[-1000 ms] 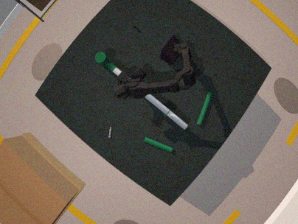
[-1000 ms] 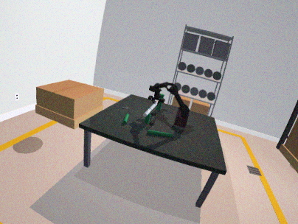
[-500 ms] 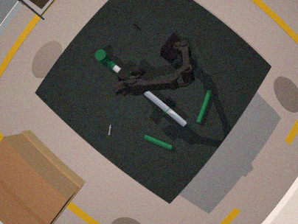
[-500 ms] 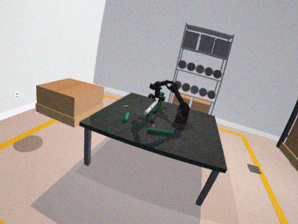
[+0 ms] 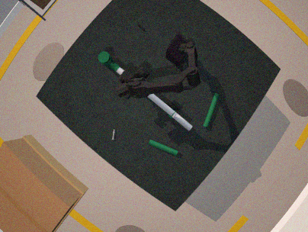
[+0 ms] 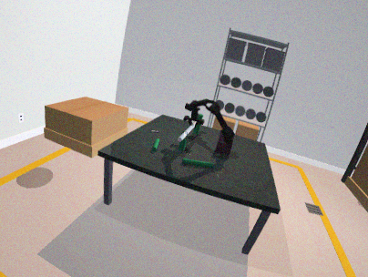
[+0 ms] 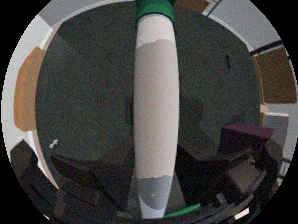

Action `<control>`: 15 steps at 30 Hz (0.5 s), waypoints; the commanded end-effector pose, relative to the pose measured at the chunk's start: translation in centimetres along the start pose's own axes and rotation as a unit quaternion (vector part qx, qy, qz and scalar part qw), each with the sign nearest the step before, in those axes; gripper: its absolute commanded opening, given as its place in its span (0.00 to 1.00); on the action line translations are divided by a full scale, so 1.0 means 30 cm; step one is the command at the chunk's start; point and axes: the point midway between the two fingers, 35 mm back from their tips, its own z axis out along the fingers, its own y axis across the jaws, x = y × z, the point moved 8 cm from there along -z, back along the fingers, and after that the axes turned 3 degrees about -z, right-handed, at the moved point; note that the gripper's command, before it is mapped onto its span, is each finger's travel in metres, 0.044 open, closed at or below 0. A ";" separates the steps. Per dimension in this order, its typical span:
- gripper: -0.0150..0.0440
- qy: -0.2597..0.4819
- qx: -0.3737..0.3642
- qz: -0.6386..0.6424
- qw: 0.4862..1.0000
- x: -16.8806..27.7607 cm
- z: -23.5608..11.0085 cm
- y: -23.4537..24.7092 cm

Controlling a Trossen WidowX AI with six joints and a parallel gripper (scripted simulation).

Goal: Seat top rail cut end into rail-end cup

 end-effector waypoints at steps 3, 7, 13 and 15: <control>0.25 -0.006 -0.002 0.002 1.000 -0.025 -0.011 -0.005; 0.25 -0.006 -0.002 0.002 1.000 -0.030 -0.011 -0.005; 0.25 -0.006 -0.002 0.002 1.000 -0.037 -0.010 -0.005; 0.25 -0.006 -0.002 0.002 1.000 -0.039 -0.010 -0.006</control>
